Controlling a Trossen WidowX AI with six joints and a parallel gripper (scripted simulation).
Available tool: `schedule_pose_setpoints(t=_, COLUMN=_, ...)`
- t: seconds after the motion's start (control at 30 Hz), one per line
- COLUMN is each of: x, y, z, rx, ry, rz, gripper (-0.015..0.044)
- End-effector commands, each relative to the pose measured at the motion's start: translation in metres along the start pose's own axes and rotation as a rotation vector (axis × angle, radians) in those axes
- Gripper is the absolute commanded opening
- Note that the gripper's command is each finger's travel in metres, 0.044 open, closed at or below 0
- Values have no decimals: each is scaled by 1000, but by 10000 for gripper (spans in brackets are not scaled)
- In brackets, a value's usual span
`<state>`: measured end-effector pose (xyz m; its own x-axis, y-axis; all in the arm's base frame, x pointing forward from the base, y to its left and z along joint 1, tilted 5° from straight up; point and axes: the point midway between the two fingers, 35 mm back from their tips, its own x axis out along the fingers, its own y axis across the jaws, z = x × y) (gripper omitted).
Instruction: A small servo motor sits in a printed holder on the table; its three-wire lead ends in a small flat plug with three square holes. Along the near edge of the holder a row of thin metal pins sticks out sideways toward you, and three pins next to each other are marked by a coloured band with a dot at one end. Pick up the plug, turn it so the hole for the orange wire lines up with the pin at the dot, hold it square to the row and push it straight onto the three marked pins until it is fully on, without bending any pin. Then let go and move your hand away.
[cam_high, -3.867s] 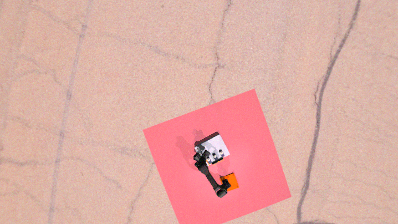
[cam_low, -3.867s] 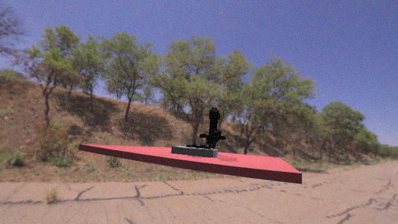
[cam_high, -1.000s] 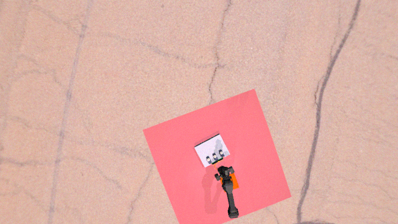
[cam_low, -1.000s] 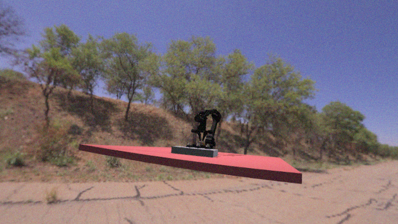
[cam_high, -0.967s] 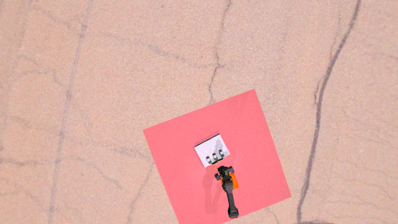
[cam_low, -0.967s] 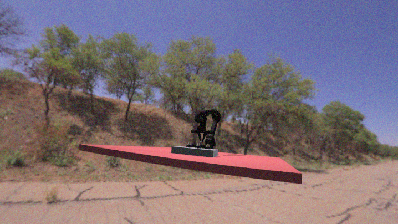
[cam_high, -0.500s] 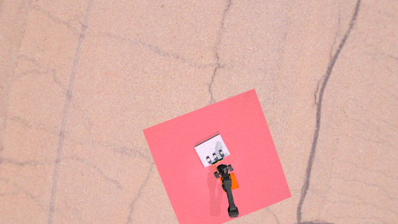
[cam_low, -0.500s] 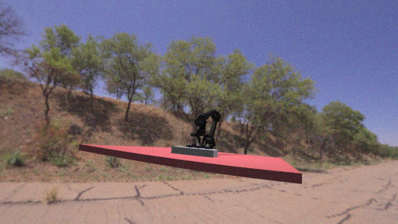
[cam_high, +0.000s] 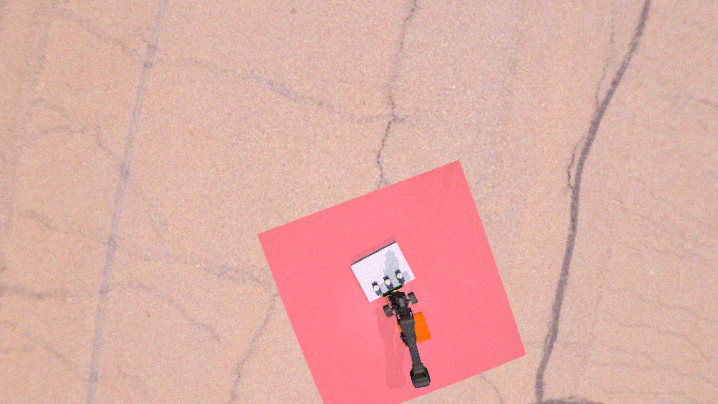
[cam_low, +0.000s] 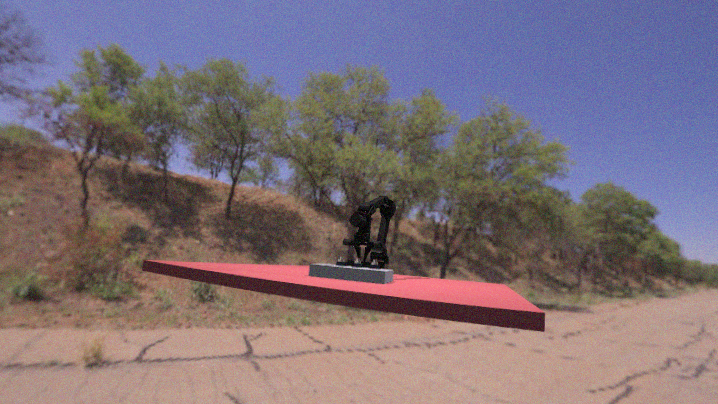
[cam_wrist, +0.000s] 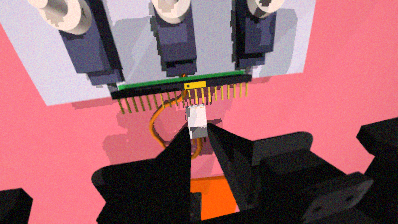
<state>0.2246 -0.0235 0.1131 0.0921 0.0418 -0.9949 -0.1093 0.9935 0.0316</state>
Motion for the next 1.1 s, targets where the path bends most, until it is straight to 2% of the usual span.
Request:
schedule_pose_setpoints(t=0.0, x=1, y=-2, z=2, rx=2, ry=2, rz=-1, gripper=0)
schedule_pose_setpoints(t=1.07, x=0, y=-1, z=15, rx=2, ry=1, rz=-1, gripper=0)
